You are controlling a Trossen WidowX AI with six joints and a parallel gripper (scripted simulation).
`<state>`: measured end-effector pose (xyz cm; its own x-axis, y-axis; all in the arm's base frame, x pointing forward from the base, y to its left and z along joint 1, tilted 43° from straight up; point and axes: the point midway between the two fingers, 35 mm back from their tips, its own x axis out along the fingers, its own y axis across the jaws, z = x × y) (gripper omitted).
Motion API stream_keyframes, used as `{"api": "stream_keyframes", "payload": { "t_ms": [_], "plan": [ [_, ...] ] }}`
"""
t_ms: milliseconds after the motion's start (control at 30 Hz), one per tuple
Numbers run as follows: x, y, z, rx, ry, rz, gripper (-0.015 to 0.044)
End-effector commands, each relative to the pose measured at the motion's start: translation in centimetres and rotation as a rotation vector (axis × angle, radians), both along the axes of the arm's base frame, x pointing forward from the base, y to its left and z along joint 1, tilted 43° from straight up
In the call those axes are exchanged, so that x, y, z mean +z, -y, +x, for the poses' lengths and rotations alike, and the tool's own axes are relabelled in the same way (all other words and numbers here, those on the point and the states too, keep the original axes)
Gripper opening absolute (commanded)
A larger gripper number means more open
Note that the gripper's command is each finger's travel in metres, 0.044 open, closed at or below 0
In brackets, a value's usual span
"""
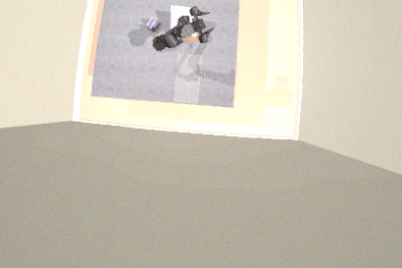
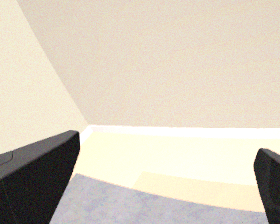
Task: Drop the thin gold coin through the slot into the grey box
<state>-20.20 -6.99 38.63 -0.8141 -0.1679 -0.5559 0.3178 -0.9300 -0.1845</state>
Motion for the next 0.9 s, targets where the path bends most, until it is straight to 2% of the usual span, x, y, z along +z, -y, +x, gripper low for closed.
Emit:
{"api": "stream_keyframes", "payload": {
  "t_ms": [0, 100, 267, 433, 600, 867],
  "plan": [
    [0.0, 0.1, 0.0, 0.005, 0.001, 0.000, 0.0374],
    [-0.7, 1.8, 0.1, 0.078, 0.021, -0.002, 0.0295],
    [-3.3, 8.1, 1.8, 0.347, 0.101, 0.001, 0.0164],
    [-6.5, 14.1, 5.5, 0.630, 0.189, 0.048, 0.0161],
    [-10.1, 18.7, 11.3, 0.913, 0.304, 0.099, 0.0161],
    [-16.3, 21.3, 23.8, 1.373, 0.506, 0.240, 0.0161]
  ]
}}
